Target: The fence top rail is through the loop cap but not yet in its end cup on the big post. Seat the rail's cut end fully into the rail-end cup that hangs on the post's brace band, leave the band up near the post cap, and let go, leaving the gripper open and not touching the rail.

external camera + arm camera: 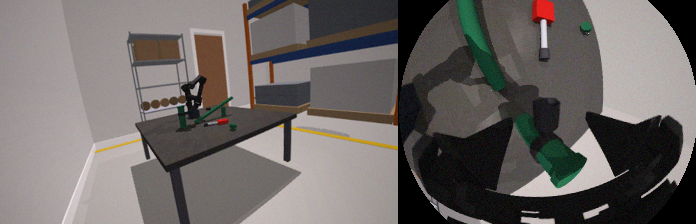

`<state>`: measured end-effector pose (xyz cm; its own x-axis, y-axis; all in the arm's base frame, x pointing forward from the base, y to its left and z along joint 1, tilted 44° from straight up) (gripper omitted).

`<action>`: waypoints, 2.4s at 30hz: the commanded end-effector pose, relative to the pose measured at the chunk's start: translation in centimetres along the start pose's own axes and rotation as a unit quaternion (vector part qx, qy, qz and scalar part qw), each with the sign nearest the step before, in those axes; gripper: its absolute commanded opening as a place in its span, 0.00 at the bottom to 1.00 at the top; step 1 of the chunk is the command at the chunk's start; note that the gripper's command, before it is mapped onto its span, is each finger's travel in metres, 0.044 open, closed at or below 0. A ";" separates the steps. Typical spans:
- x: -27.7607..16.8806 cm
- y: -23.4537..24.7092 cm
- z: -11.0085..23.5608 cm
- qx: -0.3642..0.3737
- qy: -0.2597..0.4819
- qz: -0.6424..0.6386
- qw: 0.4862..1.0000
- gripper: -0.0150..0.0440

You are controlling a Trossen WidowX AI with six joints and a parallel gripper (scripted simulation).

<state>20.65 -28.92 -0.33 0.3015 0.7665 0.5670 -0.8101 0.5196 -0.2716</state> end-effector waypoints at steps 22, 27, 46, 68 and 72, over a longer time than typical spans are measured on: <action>0.1 0.2 -4.3 0.003 -0.004 -0.004 1.000 1.00; 0.1 0.2 -5.1 0.002 -0.004 -0.004 1.000 1.00; 0.3 0.3 -7.1 0.002 -0.005 -0.004 1.000 0.91; 0.1 0.8 -6.8 -0.001 -0.019 0.021 1.000 0.25; 0.0 1.0 -6.7 -0.002 -0.023 0.028 0.999 0.25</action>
<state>23.54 -26.01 -5.75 0.2523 0.7749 0.5795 -0.8193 0.4897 -0.2981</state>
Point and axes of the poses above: the point midway between the two fingers, 35 mm back from their tips, its own z axis back along the fingers, its own y axis across the jaws, x = y × z, the point moved 10 cm from there along z, back along the fingers, and after that the axes turned 13 degrees about z, right-handed, at the moved point
